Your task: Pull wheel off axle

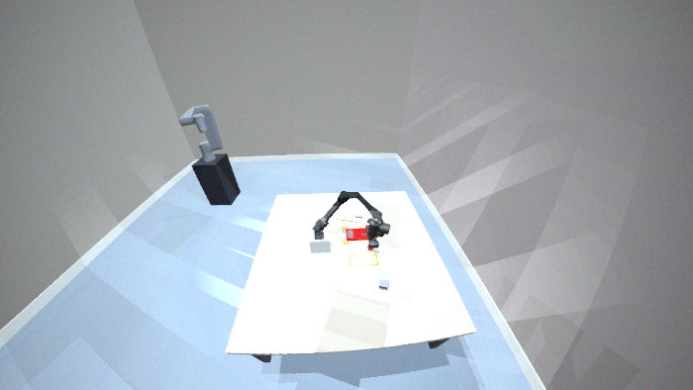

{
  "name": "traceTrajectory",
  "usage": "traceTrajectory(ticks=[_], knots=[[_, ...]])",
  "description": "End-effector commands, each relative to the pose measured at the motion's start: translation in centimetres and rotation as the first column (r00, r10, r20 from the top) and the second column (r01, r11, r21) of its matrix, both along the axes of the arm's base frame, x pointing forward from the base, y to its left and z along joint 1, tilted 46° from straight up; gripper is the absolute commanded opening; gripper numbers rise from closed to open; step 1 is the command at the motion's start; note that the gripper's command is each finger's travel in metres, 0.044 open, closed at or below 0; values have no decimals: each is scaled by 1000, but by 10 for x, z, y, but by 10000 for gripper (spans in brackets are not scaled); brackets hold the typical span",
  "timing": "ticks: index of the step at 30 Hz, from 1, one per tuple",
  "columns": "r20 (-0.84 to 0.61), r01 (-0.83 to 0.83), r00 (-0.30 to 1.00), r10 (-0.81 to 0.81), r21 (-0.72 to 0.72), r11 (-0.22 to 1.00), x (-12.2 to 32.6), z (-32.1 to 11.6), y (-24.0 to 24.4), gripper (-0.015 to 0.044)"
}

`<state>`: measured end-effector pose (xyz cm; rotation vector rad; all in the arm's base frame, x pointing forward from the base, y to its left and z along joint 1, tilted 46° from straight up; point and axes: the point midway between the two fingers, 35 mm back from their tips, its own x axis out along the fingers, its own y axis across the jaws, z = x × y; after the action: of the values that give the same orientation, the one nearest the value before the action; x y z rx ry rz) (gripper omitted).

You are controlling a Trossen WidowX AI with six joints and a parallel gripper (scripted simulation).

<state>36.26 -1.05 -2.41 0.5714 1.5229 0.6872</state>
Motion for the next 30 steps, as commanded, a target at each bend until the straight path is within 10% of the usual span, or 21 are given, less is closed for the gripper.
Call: traceTrajectory(ticks=[1, 30], knots=[[8, 8, 1000, -8, -2, 1000, 1, 4, -6, 0], [8, 10, 1000, -10, -1, 1000, 1, 11, -13, 0]])
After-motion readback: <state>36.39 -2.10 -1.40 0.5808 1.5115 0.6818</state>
